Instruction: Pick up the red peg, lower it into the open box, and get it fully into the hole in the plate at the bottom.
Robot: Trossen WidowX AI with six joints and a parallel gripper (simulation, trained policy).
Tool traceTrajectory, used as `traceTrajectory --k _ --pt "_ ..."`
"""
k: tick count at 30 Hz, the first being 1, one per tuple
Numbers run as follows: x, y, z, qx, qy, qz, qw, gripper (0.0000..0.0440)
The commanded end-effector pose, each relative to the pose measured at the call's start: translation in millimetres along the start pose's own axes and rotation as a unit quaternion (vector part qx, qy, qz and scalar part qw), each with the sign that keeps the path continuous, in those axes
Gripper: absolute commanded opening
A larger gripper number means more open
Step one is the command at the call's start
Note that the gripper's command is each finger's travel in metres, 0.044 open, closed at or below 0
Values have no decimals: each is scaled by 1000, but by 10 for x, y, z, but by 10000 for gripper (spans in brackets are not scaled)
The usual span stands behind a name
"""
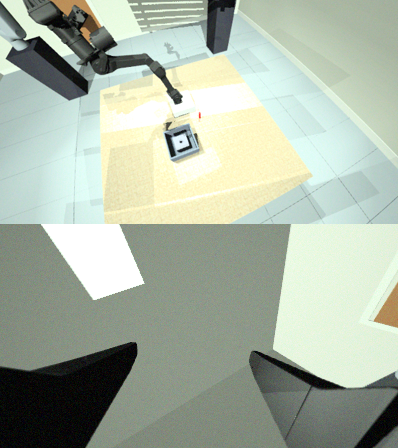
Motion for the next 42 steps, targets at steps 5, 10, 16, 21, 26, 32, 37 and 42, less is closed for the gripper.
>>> traceTrajectory --k 5,10,16,21,26,32,37,42 --pt "-657 -330 58 -6 -7 123 992 440" --pt "-1059 -633 128 -5 -14 209 978 440" --pt "-1478 -1072 231 -1 -25 309 951 440" --pt "-1759 -1491 333 6 -36 389 921 440" --pt "-1963 -1946 452 17 -48 466 883 440" --pt "-2096 -2525 616 34 -65 552 831 440" --pt "-2103 -3020 771 53 -79 618 780 440" --pt "-2005 -3511 940 76 -93 679 724 440"
Point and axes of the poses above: the point midway between the two fingers, 35 mm back from their tips, its own y axis out along the fingers, its own z axis across the jaws, x = y × z, the point moved 5 cm from there along -y, back along the fingers, and after that the axes turned 4 degrees about -y, right-handed, at the moved point
